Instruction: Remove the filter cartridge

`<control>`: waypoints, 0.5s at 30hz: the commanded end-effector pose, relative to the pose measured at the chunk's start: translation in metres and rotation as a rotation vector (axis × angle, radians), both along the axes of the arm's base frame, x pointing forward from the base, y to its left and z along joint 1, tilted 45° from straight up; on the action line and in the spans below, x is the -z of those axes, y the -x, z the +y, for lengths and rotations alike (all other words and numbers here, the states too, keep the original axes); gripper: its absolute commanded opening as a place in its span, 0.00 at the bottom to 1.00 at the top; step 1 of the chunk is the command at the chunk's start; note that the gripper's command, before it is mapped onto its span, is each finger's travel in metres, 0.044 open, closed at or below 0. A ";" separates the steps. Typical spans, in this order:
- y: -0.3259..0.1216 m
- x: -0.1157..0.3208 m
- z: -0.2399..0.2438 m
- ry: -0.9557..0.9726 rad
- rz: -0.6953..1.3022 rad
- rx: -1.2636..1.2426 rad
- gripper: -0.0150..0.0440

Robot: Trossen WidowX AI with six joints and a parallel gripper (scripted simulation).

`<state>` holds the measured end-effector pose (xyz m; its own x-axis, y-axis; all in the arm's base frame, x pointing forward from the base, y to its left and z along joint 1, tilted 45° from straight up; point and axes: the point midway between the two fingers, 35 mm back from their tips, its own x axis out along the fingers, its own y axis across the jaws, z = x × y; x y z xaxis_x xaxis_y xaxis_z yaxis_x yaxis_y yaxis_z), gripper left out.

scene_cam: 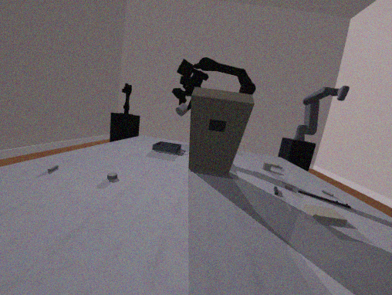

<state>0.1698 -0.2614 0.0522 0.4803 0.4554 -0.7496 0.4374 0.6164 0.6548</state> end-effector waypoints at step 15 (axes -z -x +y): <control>0.076 0.065 -0.059 -0.015 0.433 0.510 0.25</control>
<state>0.1020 -0.3145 -0.0073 0.3167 0.2834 -0.9052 0.8649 0.3055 0.3983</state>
